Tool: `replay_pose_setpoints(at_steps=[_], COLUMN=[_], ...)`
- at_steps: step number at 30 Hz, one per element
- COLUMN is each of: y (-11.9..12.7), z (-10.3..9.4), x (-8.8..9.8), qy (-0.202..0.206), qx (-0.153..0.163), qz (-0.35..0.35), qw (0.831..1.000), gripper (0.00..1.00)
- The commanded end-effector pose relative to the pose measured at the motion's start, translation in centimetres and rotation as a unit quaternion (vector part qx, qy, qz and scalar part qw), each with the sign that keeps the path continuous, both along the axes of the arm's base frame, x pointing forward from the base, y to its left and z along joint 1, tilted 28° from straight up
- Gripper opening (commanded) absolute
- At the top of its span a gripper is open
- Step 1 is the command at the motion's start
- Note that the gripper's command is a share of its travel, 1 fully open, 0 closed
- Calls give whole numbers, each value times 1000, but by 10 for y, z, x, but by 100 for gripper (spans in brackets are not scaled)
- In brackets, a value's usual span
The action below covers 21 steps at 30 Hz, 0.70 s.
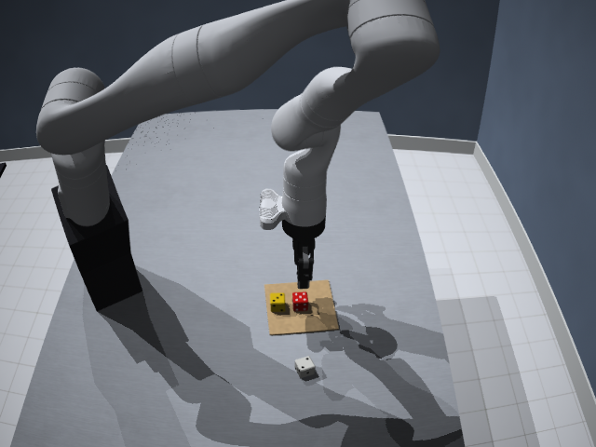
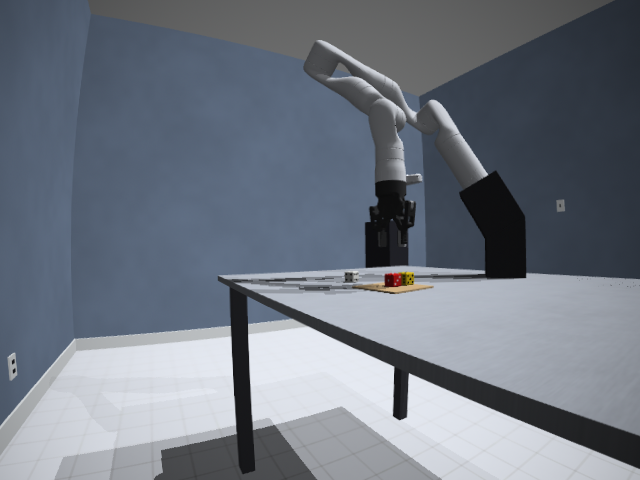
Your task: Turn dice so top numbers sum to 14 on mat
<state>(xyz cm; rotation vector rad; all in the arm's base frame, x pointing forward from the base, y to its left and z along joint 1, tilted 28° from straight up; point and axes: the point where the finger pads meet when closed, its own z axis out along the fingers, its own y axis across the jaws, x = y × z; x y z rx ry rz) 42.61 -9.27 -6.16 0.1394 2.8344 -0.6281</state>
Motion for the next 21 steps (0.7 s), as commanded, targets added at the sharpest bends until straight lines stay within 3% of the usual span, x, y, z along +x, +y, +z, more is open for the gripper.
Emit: replay_pose_setpoints(at_steps=[1,21], y=[2,1], z=[2,2], x=[-1,-1], qy=[1,0], qx=[-1,0], qz=[2,-1], qw=[1000,1000], gripper=[100,100])
